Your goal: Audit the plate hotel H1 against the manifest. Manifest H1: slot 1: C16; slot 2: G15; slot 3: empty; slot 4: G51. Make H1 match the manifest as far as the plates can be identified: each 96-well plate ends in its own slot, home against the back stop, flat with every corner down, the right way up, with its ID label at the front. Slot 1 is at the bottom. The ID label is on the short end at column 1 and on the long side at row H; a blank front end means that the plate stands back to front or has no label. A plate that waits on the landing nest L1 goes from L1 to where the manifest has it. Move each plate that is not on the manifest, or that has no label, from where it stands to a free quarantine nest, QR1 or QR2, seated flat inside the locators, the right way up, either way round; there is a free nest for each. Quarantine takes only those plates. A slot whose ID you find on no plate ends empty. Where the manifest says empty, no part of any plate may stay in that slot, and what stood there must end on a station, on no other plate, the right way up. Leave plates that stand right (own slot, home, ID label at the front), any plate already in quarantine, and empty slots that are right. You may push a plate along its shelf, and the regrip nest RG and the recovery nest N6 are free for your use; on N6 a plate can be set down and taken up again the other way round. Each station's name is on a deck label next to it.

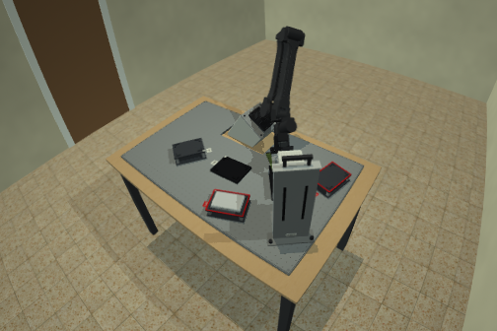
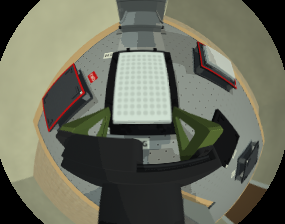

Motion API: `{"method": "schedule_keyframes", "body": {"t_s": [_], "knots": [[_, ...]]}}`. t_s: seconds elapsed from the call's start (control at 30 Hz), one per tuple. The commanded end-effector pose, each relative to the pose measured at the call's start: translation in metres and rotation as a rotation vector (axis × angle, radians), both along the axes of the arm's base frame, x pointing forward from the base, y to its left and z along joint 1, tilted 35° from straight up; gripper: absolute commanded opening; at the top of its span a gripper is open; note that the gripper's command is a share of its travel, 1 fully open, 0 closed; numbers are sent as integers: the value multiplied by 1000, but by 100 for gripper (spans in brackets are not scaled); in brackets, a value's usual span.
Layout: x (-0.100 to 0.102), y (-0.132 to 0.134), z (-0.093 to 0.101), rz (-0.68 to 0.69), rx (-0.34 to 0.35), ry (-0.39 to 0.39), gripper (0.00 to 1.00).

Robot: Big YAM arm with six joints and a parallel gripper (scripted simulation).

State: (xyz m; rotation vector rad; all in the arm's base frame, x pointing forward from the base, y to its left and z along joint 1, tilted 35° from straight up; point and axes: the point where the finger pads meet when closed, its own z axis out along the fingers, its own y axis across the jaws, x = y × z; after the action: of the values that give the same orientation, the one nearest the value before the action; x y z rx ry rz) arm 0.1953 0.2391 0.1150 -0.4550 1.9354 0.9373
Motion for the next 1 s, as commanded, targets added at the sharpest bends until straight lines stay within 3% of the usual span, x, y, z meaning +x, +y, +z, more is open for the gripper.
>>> {"method": "schedule_keyframes", "body": {"t_s": [0.0, 0.4, 0.43, 0.97], "knots": [[-4, 1, 2, 11, 14, -13, 100], [-4, 1, 2, 11, 14, -13, 100], [-4, 1, 2, 11, 14, -13, 86], [-4, 2, 2, 11, 15, -13, 86]]}}
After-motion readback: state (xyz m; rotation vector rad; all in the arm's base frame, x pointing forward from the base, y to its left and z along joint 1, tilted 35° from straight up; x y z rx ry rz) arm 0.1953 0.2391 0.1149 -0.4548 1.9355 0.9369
